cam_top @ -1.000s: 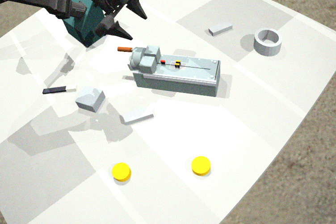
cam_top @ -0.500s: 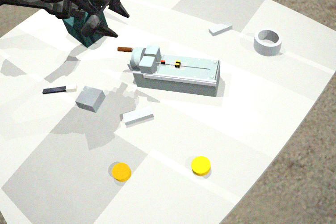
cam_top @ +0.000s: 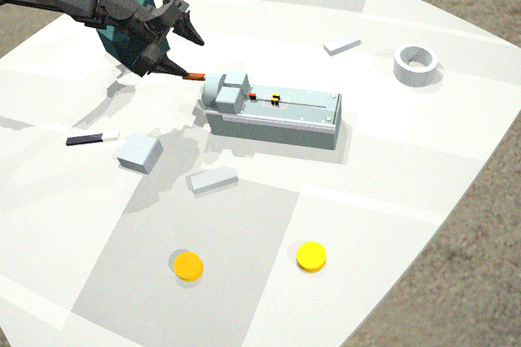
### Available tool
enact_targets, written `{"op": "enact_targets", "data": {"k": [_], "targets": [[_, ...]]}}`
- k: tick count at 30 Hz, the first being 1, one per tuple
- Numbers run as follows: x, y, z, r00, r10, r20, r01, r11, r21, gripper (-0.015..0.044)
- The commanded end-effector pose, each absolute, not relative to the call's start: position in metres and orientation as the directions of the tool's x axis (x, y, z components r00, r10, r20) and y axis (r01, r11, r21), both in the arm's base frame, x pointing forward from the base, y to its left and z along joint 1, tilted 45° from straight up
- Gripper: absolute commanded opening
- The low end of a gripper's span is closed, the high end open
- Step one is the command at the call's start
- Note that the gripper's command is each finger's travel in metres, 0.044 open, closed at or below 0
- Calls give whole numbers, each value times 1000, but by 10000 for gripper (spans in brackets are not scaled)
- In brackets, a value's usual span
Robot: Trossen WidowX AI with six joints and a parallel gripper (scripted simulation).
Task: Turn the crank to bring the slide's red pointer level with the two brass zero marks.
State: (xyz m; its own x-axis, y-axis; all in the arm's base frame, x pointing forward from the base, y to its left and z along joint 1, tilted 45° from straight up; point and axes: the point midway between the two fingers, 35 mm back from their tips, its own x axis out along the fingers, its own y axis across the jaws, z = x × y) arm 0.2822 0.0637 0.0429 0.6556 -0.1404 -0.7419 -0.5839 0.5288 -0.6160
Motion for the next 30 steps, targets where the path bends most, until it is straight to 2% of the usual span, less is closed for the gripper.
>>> {"op": "enact_targets", "data": {"k": [1,30], "targets": [[281,53,31,653,-141,-744,-590,522,-616,440],[288,25,1,651,-142,-746,-591,522,-615,440]]}}
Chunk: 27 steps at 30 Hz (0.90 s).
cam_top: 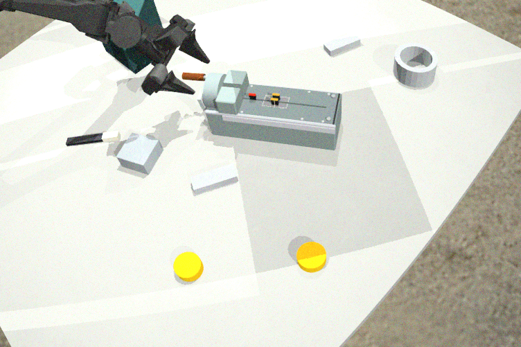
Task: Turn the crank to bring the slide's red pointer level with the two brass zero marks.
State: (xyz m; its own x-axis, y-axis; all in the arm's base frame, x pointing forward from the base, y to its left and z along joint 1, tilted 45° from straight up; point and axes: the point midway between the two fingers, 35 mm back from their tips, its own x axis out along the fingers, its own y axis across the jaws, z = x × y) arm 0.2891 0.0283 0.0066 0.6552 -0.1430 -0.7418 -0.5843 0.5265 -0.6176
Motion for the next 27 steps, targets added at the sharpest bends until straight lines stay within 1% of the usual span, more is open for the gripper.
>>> {"op": "enact_targets", "data": {"k": [1,14,27], "targets": [[288,23,0,651,-142,-746,-591,522,-615,440],[288,10,-12,653,-143,-744,-590,520,-618,440],[288,10,-12,653,-143,-744,-590,520,-618,99]]}}
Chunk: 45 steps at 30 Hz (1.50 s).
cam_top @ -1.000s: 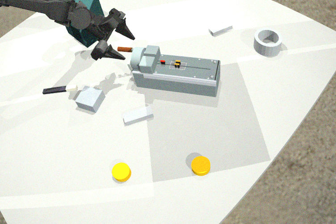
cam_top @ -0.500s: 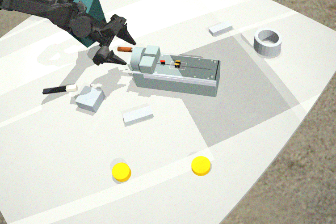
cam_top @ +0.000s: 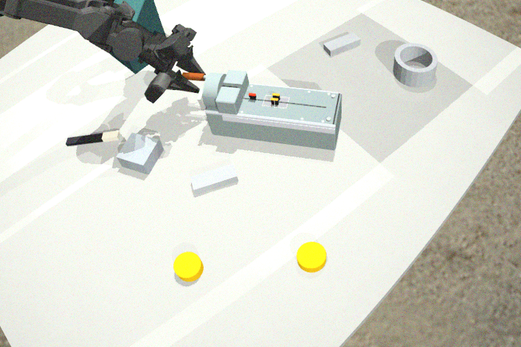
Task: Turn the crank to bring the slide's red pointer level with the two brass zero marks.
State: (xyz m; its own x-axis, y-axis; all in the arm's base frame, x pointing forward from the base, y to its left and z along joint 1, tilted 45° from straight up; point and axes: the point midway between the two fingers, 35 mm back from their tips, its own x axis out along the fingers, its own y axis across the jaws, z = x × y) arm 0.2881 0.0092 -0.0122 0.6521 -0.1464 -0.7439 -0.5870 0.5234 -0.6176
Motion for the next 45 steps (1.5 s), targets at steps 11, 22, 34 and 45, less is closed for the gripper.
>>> {"op": "enact_targets", "data": {"k": [11,22,34,45], "targets": [[288,9,-12,653,-143,-744,-590,520,-618,0],[288,5,-17,653,-144,-744,-590,519,-618,0],[292,-6,-25,653,-144,-744,-590,519,-618,0],[297,-17,-27,653,-145,-744,-590,518,-619,0]]}}
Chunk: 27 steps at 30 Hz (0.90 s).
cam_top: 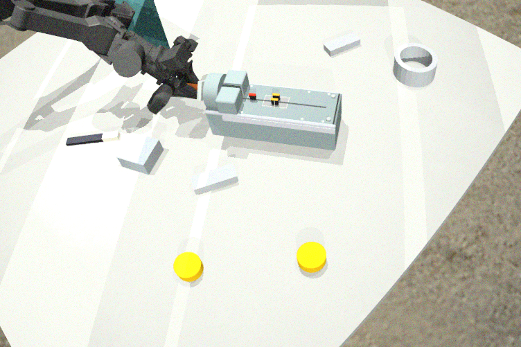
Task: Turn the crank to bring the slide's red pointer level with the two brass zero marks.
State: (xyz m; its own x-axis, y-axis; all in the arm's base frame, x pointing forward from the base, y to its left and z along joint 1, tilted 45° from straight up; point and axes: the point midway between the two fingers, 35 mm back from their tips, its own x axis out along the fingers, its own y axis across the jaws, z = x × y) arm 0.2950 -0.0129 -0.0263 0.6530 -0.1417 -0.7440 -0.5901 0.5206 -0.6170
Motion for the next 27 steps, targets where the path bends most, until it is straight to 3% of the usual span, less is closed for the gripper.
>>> {"op": "enact_targets", "data": {"k": [1,27], "targets": [[298,-18,-27,653,-145,-744,-590,518,-619,0],[315,-36,-14,654,-146,-743,-589,518,-620,0]]}}
